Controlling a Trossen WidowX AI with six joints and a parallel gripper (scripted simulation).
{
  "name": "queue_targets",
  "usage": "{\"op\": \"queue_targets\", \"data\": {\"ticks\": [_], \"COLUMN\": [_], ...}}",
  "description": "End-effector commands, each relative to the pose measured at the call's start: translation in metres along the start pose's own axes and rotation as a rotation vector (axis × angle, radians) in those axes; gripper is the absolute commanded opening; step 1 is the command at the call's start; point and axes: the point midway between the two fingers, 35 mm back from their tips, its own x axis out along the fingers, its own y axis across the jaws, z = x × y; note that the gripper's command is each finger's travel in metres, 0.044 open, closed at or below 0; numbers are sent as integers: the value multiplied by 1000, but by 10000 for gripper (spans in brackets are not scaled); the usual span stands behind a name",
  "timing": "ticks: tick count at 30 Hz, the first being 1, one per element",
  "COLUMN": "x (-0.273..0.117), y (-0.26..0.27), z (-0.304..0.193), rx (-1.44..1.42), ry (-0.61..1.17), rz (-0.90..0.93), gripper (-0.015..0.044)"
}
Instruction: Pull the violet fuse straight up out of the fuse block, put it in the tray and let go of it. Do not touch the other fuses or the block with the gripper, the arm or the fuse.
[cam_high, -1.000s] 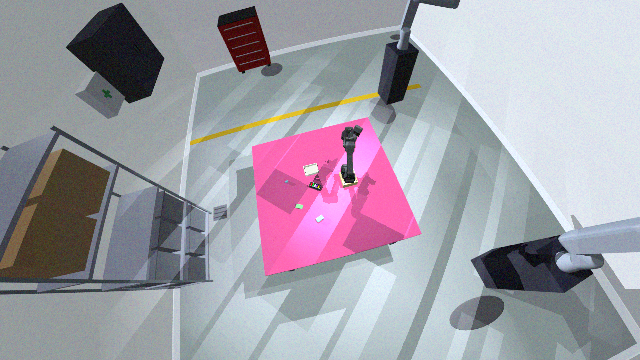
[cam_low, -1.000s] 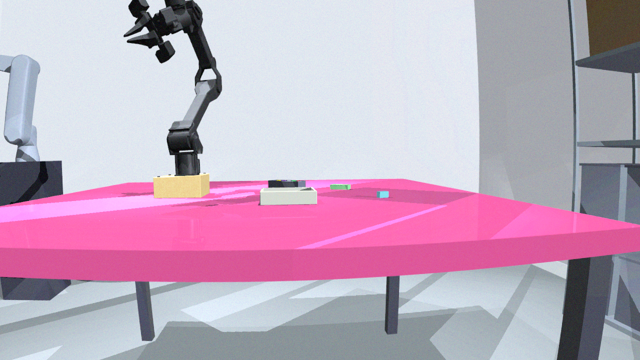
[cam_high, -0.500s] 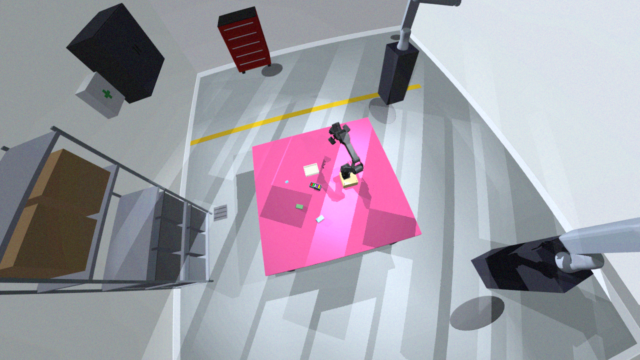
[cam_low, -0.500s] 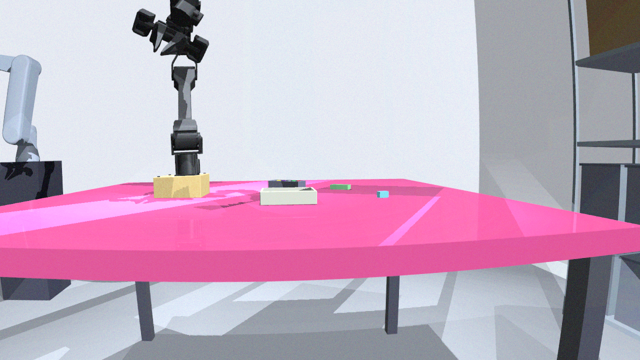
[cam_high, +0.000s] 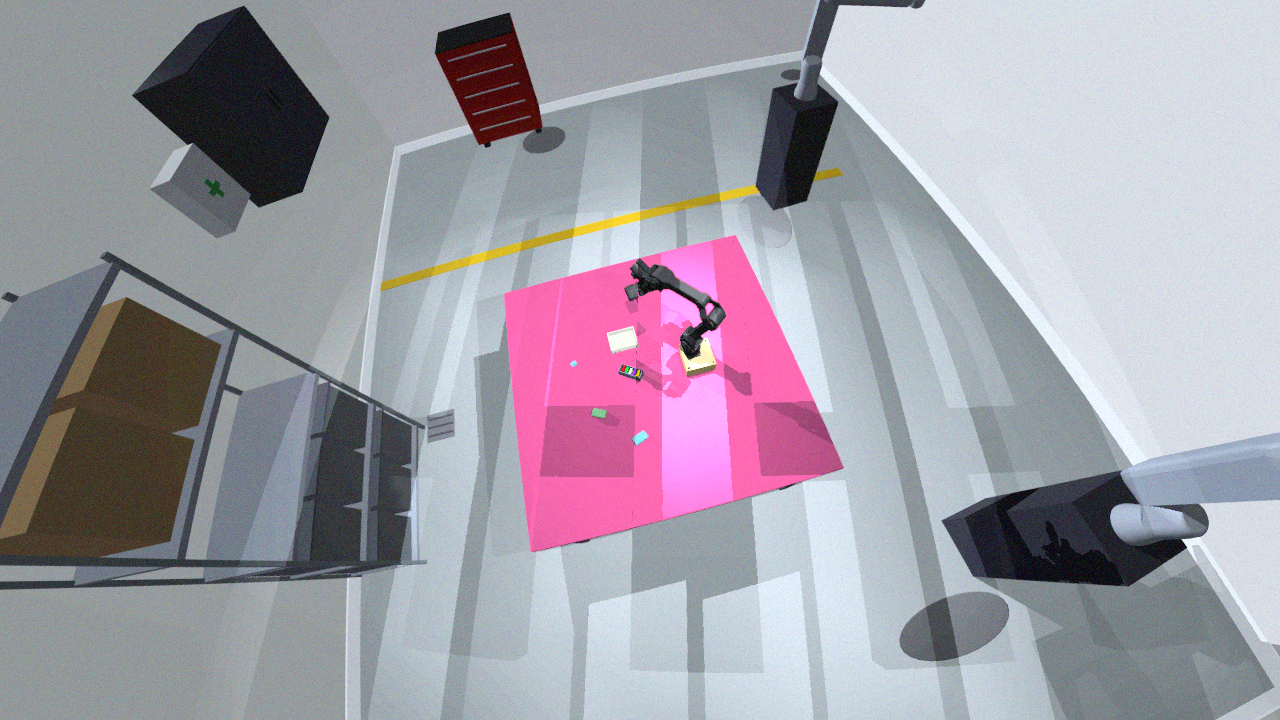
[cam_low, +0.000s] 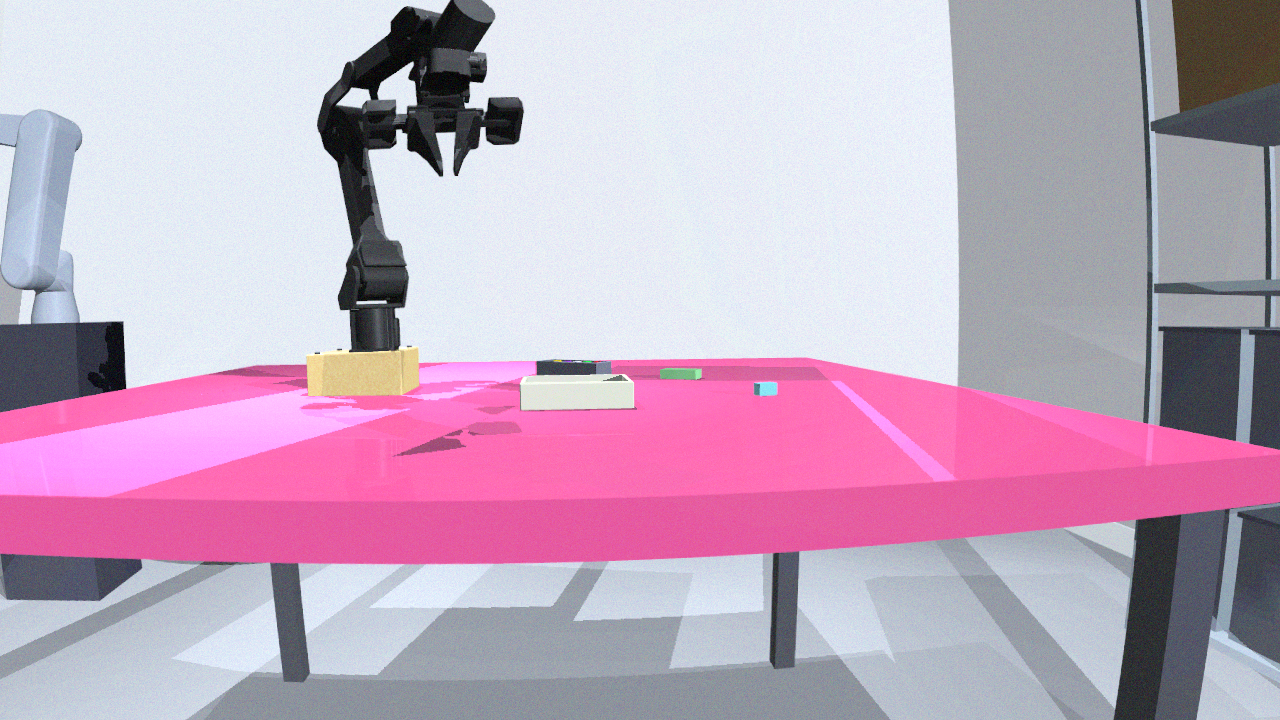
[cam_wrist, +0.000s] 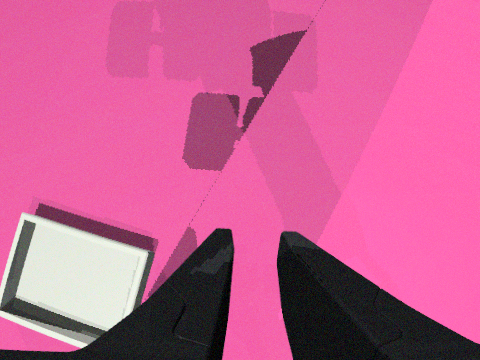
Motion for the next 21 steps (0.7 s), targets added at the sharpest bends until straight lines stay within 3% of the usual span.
{"op": "queue_targets", "data": {"ticks": [1, 9, 21], "x": [28, 46, 53], "y": [56, 119, 166], "z": [-40, -106, -206], "rx": [82, 325, 611], "ry": [148, 332, 495], "rz": [68, 55, -107], "gripper": [63, 63, 63]}}
